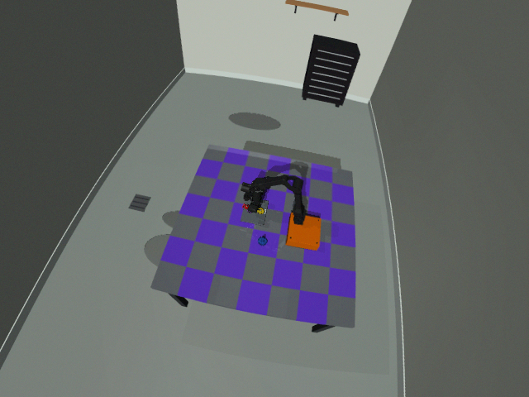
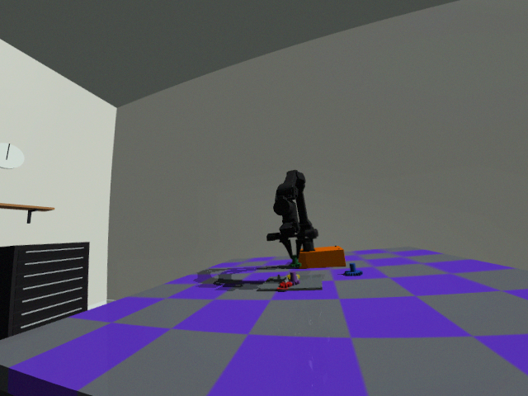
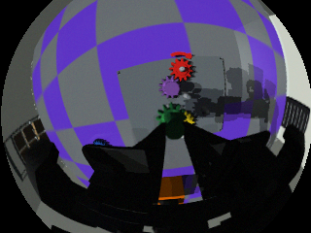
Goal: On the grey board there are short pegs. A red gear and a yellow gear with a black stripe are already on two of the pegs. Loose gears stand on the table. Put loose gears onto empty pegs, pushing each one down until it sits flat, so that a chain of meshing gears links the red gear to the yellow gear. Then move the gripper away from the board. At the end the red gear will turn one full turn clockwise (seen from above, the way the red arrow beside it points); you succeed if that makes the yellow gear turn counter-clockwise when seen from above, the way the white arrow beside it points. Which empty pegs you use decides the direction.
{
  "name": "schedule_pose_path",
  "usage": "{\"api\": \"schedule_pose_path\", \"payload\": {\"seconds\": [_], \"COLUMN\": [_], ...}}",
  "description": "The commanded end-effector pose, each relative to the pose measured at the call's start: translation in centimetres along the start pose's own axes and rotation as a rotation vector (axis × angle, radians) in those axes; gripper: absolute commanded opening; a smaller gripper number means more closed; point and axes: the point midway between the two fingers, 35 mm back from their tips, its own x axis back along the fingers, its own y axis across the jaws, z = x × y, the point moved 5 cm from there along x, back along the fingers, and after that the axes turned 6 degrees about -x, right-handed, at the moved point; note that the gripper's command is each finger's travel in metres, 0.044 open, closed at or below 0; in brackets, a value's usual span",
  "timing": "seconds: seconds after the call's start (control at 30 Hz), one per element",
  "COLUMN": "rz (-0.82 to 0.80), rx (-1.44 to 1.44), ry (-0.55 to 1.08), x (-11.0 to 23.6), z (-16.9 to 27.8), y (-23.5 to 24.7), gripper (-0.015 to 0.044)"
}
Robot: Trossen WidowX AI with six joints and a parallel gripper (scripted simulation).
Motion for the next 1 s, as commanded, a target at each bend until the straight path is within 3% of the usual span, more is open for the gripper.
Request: {"api": "schedule_pose_path", "payload": {"seconds": [0.0,0.63,0.97], "rz": [0.004,0.004,0.004], "rx": [0.003,0.223,0.135], "ry": [-0.001,0.000,-0.001], "x": [0.1,-1.7,-3.0], "z": [0.0,0.0,0.0], "y": [-0.1,-0.1,-0.1], "gripper": [0.0000,0.0000,0.0000]}}
